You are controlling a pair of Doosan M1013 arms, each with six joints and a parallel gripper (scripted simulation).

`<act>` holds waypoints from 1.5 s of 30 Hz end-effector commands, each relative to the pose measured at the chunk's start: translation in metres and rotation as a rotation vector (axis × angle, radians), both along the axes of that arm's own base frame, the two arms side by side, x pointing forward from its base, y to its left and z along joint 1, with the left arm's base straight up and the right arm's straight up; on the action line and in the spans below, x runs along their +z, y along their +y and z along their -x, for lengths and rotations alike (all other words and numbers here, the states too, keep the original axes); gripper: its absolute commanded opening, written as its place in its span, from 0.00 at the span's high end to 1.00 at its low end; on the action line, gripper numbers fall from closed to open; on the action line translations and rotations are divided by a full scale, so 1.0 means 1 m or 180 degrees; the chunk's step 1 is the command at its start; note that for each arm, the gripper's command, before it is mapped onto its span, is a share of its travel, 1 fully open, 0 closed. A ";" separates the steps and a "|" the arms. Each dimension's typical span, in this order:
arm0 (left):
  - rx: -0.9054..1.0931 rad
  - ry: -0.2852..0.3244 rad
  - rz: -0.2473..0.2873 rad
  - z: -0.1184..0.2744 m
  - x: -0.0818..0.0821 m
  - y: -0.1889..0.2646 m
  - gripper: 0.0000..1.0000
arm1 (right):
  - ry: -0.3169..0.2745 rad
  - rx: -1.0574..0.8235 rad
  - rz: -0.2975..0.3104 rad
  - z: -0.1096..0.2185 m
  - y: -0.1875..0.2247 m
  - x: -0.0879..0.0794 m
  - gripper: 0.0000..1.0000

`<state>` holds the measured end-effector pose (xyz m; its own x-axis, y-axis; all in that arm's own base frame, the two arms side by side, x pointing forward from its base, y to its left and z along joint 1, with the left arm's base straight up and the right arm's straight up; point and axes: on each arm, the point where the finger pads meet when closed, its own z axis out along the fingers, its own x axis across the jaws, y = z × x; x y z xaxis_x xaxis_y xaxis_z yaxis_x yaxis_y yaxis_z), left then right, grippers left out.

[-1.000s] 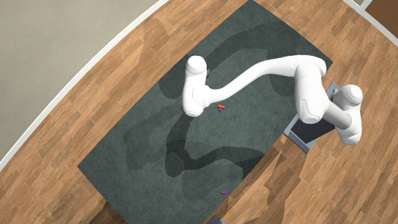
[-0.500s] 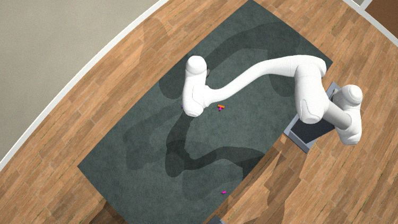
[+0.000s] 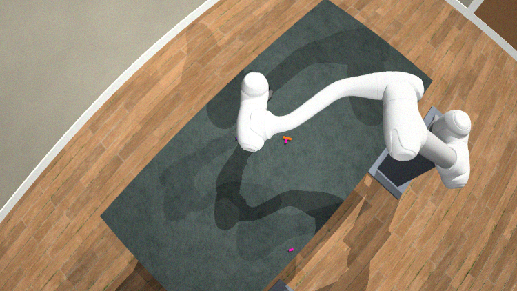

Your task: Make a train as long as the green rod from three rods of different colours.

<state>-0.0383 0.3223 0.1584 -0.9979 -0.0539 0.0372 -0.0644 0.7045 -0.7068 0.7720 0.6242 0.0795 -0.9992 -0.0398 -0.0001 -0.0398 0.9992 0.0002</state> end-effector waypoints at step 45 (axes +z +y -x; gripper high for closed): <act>-0.0001 0.0001 -0.0003 0.000 0.000 0.000 0.00 | -0.0006 0.4194 0.0001 -0.038 -0.034 0.002 0.00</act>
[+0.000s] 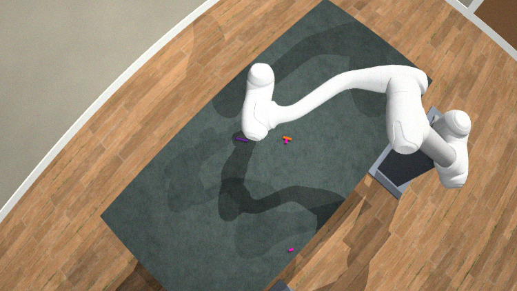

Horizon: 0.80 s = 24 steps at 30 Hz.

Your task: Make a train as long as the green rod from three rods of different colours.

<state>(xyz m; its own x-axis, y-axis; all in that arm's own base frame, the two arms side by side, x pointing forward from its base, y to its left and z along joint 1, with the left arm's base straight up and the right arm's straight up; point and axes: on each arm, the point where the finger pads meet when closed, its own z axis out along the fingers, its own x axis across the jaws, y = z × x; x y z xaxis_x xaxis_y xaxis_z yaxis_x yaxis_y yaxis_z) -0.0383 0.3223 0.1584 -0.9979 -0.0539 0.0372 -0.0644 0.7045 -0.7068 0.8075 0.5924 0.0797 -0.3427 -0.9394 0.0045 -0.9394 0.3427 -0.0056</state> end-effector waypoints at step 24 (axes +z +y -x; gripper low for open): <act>-0.0001 0.0001 -0.0003 0.000 0.000 0.000 0.00 | 0.0011 0.1141 -0.0019 -0.005 -0.006 0.002 0.00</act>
